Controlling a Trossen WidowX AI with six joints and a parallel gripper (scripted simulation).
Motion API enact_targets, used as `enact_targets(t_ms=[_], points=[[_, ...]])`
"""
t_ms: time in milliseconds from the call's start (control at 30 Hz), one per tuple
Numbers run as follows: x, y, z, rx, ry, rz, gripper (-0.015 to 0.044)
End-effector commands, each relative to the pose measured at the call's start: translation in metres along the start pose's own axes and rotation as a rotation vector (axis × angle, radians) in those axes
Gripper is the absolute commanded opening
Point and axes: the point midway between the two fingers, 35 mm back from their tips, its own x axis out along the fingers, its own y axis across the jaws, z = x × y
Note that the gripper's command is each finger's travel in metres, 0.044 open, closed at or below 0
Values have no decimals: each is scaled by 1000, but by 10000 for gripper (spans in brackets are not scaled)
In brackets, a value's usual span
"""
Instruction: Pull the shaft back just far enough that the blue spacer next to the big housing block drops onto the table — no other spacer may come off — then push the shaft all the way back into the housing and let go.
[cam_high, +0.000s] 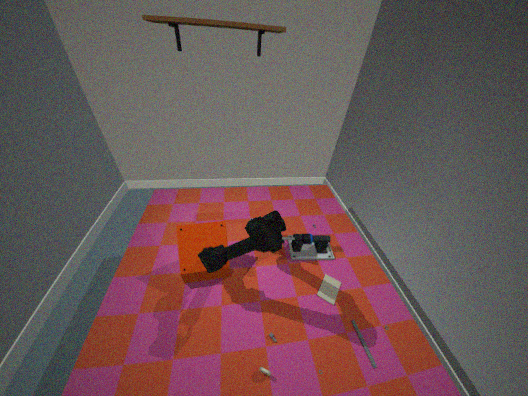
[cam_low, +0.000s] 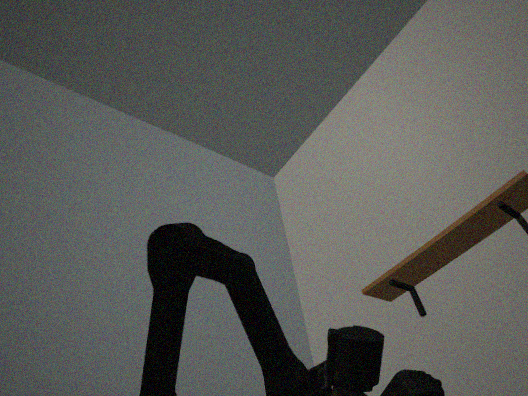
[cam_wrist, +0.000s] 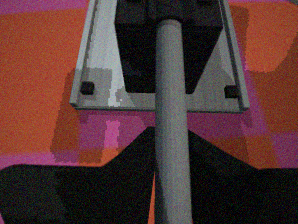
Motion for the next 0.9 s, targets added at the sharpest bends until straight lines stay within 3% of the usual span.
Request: enact_targets(t_ms=[0,867], points=[[-1,0,-1,2,1,-4,0],[-3,0,-3,2,1,-3,0]])
